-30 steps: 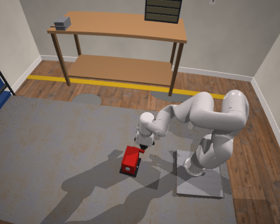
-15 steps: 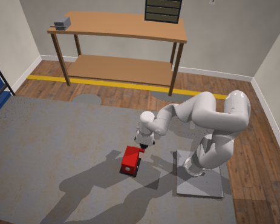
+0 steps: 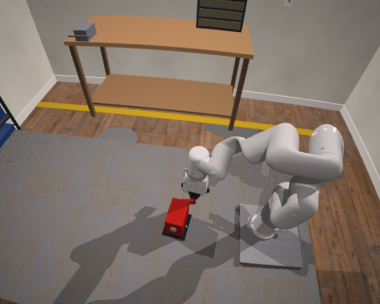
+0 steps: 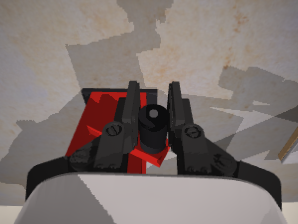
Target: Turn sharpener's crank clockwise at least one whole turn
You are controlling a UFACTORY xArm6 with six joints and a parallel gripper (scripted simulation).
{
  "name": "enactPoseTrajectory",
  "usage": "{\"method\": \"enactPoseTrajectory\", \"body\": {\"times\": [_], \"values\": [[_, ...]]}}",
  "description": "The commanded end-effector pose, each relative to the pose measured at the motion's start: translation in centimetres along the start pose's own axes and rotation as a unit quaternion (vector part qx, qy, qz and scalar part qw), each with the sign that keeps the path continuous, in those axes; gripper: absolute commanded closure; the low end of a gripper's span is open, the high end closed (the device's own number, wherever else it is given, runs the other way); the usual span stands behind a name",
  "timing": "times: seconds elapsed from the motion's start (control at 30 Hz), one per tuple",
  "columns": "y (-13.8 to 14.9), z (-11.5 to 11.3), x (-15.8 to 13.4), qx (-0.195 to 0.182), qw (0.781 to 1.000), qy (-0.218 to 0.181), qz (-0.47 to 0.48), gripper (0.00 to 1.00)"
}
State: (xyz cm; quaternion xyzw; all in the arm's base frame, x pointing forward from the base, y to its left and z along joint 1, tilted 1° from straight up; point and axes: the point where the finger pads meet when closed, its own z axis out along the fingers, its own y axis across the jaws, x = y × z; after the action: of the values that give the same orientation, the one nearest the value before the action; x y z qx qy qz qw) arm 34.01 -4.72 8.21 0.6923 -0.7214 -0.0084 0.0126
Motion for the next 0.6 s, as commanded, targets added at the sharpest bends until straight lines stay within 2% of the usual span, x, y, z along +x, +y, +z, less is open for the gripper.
{"method": "enactPoseTrajectory", "body": {"times": [0.0, 0.57], "values": [[-0.9, -1.3, 0.0, 0.003, 1.000, 0.000, 0.000, 1.00], [-3.2, -2.8, 0.0, 0.003, 1.000, 0.000, 0.000, 1.00]]}}
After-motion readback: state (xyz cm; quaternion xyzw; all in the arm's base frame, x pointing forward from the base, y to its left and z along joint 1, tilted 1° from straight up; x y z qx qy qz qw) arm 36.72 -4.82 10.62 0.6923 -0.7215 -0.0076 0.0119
